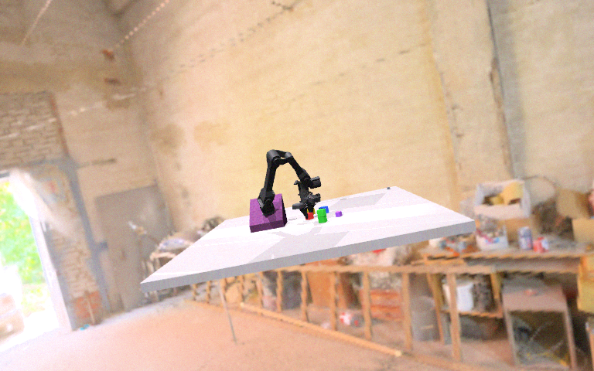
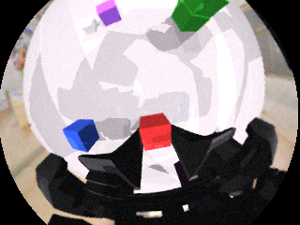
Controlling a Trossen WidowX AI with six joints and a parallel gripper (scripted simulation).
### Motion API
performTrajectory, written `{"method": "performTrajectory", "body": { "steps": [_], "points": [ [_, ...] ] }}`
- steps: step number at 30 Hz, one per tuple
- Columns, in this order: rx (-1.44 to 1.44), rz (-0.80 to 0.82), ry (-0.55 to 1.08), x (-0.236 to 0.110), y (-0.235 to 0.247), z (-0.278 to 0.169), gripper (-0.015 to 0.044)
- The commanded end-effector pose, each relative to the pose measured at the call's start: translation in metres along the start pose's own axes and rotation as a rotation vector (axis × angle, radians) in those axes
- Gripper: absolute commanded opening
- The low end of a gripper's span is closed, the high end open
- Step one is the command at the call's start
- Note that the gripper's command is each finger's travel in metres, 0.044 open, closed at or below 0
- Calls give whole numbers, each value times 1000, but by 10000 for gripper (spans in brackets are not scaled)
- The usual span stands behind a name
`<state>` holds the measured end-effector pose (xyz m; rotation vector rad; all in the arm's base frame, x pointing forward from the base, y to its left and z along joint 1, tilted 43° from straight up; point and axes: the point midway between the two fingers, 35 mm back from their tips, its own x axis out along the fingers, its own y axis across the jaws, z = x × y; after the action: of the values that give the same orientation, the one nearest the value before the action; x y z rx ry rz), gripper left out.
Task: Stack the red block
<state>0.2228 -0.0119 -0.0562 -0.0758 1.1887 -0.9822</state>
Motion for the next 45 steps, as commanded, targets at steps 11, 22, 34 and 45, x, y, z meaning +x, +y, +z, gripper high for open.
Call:
{"method": "performTrajectory", "body": {
  "steps": [11, 22, 34, 45],
  "points": [
    [-6, 0, -2, -22, 1, 0, 0],
    [-6, 1, -1, -72, 1, 0, 0],
    [-7, 2, 1, -119, 1, -1, 0],
    [-9, 11, 7, -121, 0, 20, 0]
  ]
}}
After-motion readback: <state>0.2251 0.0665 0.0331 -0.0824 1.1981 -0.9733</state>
